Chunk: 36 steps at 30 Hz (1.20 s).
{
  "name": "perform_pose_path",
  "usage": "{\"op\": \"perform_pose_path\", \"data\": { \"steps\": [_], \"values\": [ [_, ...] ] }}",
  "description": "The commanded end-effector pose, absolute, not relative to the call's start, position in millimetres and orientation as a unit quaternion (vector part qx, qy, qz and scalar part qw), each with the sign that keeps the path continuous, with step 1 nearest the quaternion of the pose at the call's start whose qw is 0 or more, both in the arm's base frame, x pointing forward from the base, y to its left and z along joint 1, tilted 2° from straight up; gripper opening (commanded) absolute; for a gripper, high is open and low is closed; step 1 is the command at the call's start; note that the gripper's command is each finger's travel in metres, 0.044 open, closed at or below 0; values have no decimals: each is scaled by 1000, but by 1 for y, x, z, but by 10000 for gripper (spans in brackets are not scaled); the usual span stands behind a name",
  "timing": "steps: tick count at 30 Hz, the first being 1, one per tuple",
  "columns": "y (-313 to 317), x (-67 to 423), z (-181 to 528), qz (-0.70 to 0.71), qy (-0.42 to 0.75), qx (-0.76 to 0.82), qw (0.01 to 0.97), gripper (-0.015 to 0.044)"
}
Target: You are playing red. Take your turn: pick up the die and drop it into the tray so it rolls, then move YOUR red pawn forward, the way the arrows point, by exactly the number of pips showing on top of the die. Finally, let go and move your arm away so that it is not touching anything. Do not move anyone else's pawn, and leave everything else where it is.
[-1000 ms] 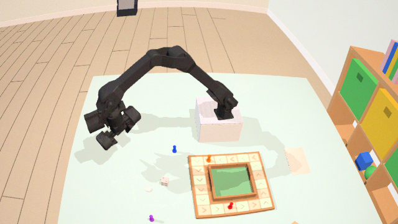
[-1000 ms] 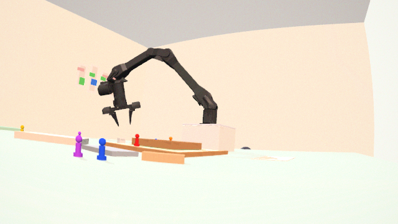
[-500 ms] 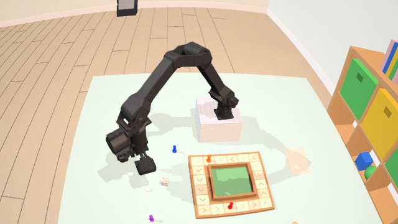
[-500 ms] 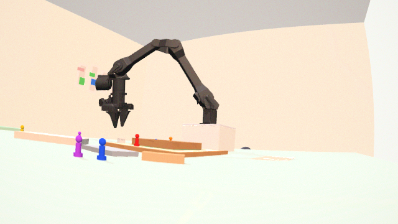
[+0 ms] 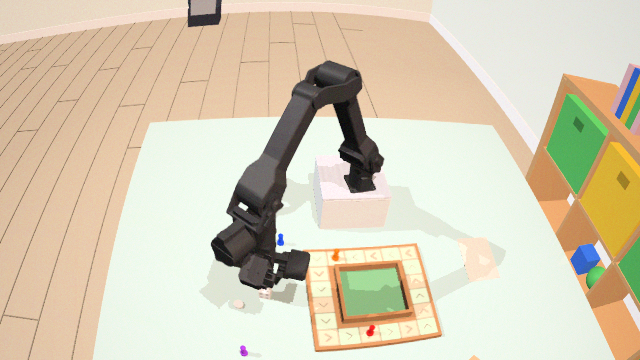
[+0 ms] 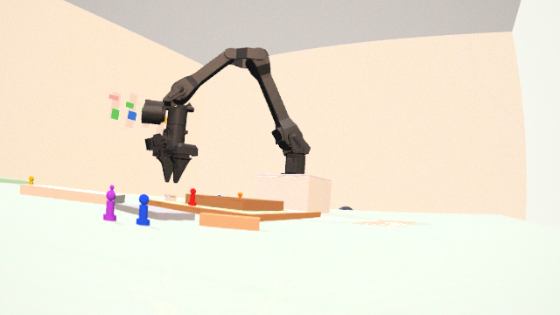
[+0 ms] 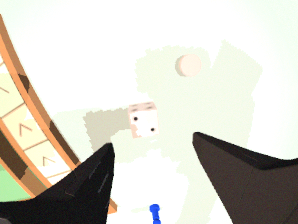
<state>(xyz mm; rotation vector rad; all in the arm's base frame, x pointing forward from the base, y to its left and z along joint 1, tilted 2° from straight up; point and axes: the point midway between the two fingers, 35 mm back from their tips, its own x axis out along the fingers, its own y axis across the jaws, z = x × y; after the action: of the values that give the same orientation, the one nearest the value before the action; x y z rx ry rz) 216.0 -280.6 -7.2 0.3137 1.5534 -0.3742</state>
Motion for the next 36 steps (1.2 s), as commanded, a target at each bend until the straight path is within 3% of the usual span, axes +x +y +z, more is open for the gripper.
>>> {"op": "perform_pose_path", "data": {
  "steps": [1,33,36],
  "values": [
    [-278,217,-8,-150,693,126,694,275],
    [-279,217,-55,-150,693,126,694,275],
    [-279,217,-55,-150,693,126,694,196]
  ]
}}
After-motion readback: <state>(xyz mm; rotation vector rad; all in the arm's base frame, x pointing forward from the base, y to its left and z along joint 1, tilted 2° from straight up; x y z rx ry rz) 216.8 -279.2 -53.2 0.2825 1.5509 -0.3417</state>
